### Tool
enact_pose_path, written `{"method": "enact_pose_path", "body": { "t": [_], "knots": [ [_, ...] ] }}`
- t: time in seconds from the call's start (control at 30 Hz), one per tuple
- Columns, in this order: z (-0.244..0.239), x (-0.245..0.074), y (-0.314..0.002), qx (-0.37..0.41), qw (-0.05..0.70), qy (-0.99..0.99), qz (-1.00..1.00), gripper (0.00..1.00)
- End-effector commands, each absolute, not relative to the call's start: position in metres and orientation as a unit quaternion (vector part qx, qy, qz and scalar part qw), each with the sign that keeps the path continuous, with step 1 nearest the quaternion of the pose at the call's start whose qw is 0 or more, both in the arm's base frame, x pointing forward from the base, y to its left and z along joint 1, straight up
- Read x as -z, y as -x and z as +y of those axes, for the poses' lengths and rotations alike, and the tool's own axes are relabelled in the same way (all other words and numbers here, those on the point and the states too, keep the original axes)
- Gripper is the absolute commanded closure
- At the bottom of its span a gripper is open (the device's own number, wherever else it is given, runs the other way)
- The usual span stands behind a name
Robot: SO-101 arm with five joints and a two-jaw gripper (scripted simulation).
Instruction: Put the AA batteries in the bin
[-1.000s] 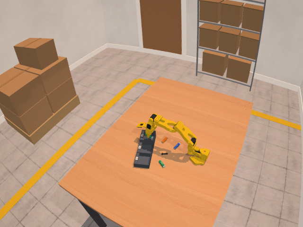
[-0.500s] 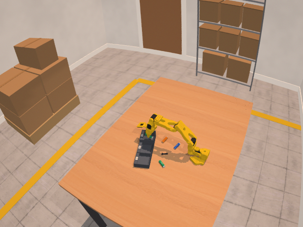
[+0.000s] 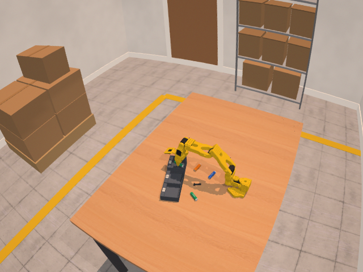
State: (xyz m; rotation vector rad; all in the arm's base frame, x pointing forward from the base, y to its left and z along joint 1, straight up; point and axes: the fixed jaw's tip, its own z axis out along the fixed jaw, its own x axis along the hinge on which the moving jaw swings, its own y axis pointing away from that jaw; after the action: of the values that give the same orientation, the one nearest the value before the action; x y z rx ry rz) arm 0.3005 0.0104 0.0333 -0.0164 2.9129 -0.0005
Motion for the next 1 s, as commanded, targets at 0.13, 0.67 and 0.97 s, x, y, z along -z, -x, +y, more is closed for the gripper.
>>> {"method": "enact_pose_path", "body": {
  "t": [0.13, 0.67, 0.97],
  "knots": [
    [0.0135, -0.0545, -0.3091, -0.002, 0.161, 0.007, 0.987, 1.00],
    [0.0135, -0.0486, -0.3094, -0.002, 0.161, 0.007, 0.987, 1.00],
    [0.0135, -0.0467, -0.3095, -0.002, 0.161, 0.007, 0.987, 1.00]
  ]
}}
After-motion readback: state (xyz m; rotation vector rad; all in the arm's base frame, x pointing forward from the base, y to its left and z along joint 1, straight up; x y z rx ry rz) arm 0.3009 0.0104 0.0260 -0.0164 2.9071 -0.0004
